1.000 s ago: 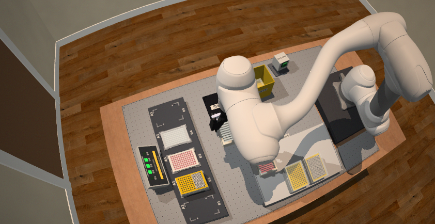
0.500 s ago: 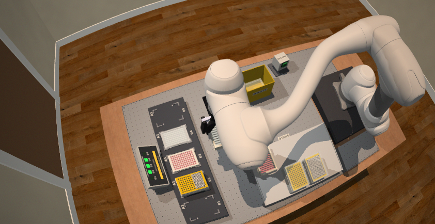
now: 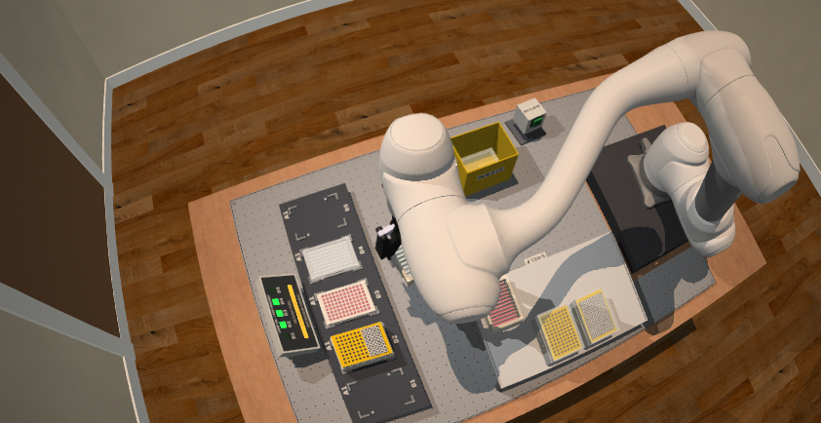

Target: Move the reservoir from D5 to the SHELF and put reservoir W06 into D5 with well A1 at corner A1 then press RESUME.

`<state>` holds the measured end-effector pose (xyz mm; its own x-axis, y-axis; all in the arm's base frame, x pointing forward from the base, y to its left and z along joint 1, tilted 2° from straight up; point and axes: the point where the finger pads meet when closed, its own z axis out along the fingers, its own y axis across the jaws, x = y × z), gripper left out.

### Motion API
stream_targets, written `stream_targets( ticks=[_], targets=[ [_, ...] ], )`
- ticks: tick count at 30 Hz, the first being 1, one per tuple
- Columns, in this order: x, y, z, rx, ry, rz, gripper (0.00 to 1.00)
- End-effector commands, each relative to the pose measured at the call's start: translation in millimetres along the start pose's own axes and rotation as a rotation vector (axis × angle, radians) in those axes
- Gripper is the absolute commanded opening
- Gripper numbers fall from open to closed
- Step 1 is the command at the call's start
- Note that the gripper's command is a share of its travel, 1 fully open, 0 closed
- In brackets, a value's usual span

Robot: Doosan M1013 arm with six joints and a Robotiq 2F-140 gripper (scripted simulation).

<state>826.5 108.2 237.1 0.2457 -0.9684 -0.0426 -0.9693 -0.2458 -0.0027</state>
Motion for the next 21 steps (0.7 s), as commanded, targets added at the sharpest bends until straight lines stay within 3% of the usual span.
stream_targets(
  ticks=[1,21],
  targets=[
    [0.0,0.0,-0.1,0.0,0.0,-0.057,0.0],
    [0.0,0.0,-0.1,0.0,0.0,-0.377,0.0]
  ],
)
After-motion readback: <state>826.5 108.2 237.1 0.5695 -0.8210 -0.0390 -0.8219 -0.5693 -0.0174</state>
